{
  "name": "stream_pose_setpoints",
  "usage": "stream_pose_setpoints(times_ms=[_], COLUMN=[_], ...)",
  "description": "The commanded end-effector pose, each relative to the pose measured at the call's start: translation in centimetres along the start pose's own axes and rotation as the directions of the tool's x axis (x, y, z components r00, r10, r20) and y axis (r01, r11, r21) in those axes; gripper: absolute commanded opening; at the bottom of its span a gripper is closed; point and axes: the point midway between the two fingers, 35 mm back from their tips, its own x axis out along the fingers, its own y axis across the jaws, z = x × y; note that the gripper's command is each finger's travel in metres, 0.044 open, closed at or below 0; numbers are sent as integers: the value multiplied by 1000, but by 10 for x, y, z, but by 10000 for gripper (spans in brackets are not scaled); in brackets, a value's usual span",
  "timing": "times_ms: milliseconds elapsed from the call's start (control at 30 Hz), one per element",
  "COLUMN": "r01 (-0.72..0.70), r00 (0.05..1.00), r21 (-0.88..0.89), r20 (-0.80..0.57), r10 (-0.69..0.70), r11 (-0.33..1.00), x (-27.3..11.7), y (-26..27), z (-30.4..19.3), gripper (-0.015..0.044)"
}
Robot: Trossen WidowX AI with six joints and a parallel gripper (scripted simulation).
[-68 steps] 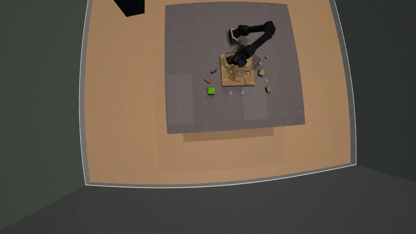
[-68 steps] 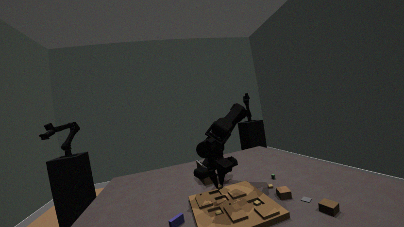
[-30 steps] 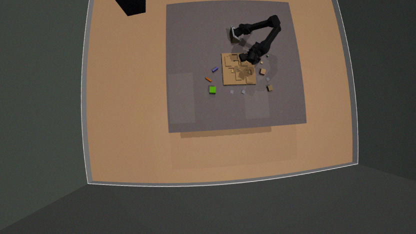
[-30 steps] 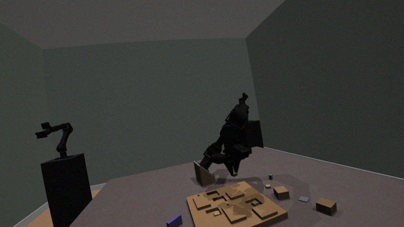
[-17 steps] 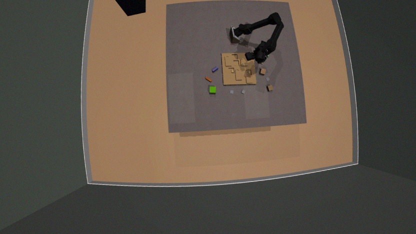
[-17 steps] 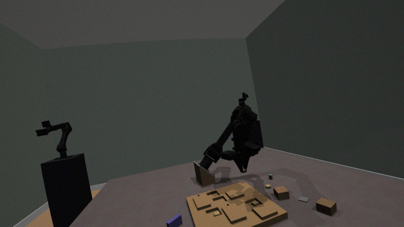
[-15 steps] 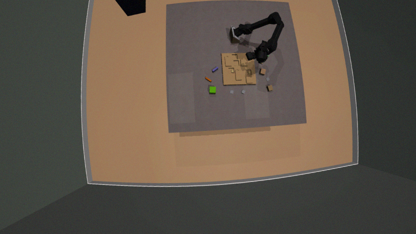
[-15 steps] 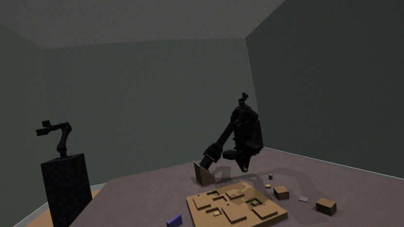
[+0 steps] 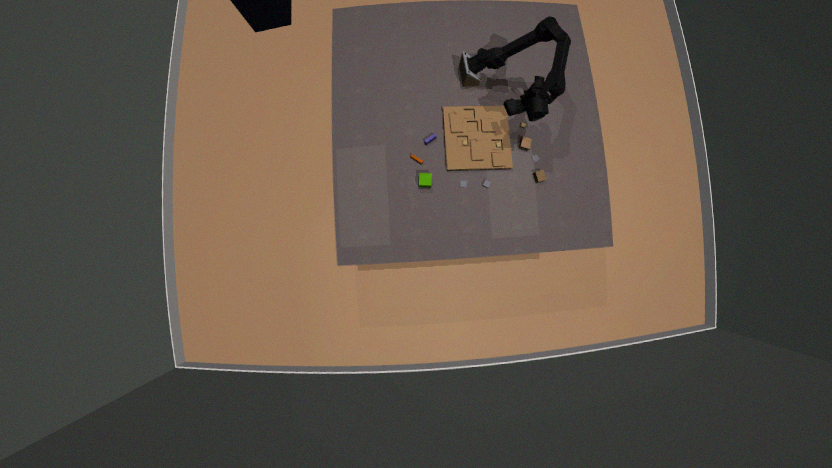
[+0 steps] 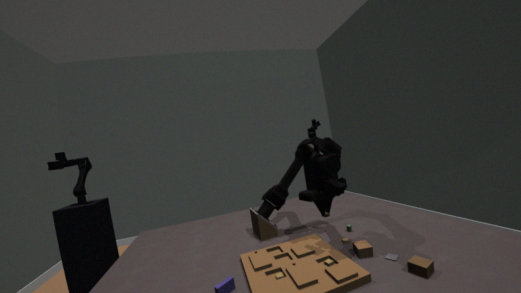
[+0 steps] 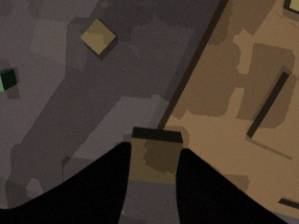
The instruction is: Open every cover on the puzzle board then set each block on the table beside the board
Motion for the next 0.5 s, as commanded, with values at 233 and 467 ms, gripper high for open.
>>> stream_pose_setpoints(times_ms=[233, 467], r01=[-25, -36], r00=[1000, 999], r21=[1, 0], r20=[2, 1], r10=[25, 36], r11=[1000, 999], x=[-1, -1], y=[45, 61], z=[-14, -21], gripper=[80, 80])
